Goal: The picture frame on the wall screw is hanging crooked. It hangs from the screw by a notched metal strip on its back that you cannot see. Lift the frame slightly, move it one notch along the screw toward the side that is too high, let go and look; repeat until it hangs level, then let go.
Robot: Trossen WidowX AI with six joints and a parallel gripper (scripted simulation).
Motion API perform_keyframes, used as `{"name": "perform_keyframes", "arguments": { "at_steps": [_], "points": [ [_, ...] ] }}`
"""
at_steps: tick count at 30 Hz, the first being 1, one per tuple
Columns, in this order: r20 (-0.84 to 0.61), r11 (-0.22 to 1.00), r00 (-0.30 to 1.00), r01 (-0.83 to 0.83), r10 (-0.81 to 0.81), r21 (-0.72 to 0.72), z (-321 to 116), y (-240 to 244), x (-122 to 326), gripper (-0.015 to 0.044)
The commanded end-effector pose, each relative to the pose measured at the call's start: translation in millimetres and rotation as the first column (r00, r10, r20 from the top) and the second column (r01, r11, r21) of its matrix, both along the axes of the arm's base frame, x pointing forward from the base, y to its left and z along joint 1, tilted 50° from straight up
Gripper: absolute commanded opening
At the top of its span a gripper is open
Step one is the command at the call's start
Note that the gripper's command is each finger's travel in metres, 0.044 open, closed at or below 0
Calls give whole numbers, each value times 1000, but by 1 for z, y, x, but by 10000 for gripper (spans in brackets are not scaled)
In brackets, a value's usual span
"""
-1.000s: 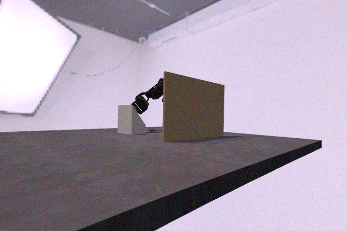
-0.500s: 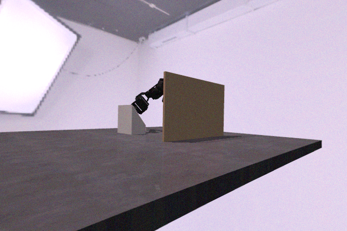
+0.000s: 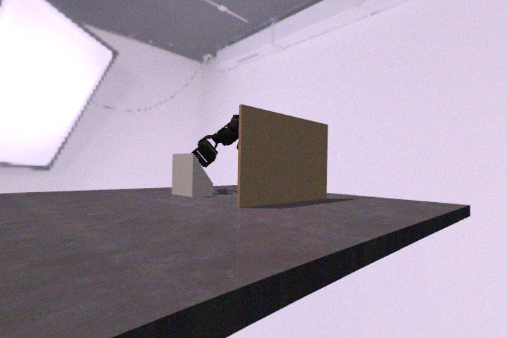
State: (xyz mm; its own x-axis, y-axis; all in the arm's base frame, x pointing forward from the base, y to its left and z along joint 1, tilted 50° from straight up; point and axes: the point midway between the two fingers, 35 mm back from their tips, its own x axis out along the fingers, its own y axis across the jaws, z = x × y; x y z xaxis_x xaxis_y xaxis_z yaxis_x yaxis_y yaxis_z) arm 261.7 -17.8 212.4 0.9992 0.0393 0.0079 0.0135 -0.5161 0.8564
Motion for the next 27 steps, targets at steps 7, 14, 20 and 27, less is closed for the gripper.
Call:
{"name": "perform_keyframes", "arguments": {
  "at_steps": [7,14,20,27],
  "points": [
    [-8,1000,1000,-5,5,7,-3,1,0,260],
    [-8,1000,1000,-5,5,7,-3,1,0,260],
    [-2,1000,1000,-2,2,5,-16,24,-2,260],
    [-5,1000,1000,-5,5,11,-36,50,-12,260]
  ]
}}
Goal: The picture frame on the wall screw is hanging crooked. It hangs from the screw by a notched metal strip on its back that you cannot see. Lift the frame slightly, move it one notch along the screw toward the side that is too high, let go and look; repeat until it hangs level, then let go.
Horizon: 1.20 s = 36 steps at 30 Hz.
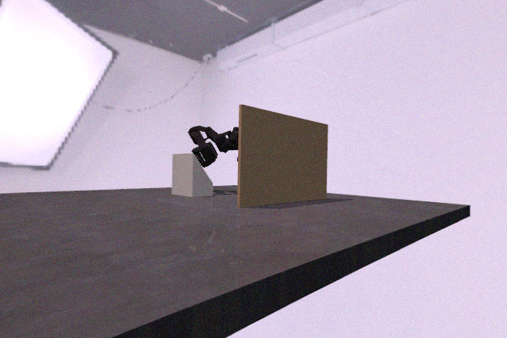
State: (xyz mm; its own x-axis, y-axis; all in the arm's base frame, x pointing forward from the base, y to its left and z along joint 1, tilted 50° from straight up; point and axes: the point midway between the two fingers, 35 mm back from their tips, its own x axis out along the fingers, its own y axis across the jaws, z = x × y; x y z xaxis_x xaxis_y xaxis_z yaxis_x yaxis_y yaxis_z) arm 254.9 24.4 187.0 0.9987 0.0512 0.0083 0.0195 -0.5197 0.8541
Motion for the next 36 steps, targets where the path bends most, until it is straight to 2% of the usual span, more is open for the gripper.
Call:
{"name": "perform_keyframes", "arguments": {
  "at_steps": [1,20,36],
  "points": [
    [-6,1000,1000,7,-7,6,-11,8,-5,260],
    [-6,1000,1000,7,-7,6,-13,5,-2,260],
    [-3,1000,1000,7,-7,6,-15,8,74,260]
  ]
}}
